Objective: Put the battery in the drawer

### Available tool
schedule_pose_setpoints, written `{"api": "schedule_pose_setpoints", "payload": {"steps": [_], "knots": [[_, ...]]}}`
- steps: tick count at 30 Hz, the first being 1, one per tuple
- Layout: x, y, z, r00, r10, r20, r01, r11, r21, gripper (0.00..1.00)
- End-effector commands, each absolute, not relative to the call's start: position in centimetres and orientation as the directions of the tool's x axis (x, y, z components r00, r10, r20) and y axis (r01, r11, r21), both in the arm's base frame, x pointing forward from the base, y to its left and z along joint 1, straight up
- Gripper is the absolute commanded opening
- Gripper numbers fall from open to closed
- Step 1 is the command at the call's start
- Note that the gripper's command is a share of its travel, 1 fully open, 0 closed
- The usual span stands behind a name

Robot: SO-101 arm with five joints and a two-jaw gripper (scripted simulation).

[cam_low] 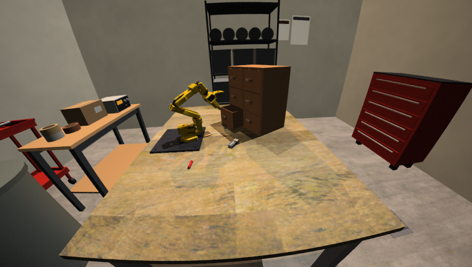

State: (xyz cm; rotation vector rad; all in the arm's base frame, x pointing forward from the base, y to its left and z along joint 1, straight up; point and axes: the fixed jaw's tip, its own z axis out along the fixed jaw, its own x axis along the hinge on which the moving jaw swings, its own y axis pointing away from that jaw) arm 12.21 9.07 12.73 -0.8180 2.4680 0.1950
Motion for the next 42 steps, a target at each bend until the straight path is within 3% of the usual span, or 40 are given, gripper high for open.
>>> {"api": "schedule_pose_setpoints", "payload": {"steps": [1, 15, 22, 30, 42], "knots": [[12.1, 8.9, 12.2, -0.699, -0.513, -0.498, -0.582, 0.813, -0.022, 0.21], [12.1, 8.9, 12.2, -0.699, -0.513, -0.498, -0.582, 0.813, -0.022, 0.21], [12.2, 8.9, 19.1, -0.538, -0.39, -0.747, -0.564, 0.826, -0.025, 0.21], [9.8, 7.2, 26.1, -0.289, -0.211, -0.934, -0.546, 0.837, -0.02, 0.2], [9.8, 7.2, 26.1, -0.289, -0.211, -0.934, -0.546, 0.837, -0.02, 0.19]]}}
